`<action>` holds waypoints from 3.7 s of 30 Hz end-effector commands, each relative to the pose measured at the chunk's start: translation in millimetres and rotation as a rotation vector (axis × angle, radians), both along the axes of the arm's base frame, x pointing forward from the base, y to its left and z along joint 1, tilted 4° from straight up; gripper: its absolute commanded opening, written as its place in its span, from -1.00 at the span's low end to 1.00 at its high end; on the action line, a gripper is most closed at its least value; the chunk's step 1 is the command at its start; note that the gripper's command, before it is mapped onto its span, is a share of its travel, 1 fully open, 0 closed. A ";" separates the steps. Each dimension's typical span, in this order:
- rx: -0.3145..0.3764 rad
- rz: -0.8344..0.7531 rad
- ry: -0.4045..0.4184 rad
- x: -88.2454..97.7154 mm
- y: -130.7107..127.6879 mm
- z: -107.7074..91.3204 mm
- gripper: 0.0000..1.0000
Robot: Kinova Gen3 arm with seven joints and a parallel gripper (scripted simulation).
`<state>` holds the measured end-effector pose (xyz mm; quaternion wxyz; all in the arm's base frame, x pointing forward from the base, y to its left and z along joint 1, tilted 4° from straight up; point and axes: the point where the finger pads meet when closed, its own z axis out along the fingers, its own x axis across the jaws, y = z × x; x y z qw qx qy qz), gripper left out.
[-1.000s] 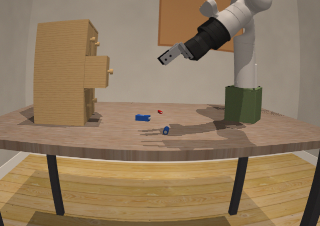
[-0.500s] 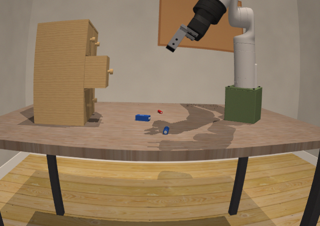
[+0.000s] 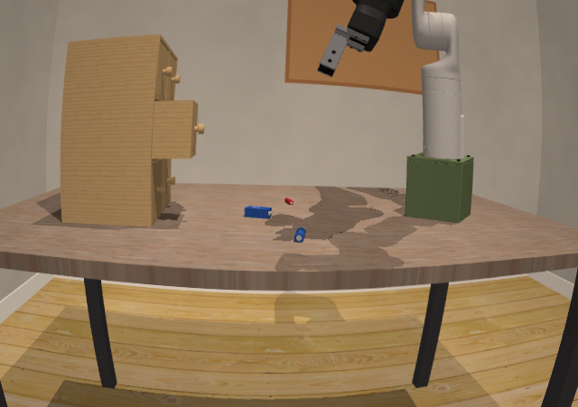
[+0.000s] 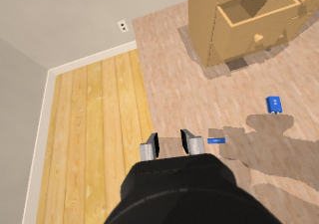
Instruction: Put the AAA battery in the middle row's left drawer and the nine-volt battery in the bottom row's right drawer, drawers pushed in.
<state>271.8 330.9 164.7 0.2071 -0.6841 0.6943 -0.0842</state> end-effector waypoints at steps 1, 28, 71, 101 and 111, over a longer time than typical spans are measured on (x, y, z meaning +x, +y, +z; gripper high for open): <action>-0.140 0.138 0.181 10.9 -0.6 8.2 0.34; -0.152 0.159 0.361 1.5 -2.5 21.7 0.34; -0.158 0.174 0.357 6.0 -5.4 19.3 0.34; -0.233 0.367 0.324 57.8 -47.3 -11.3 0.34; -0.284 0.509 0.308 88.0 -84.4 -34.0 0.34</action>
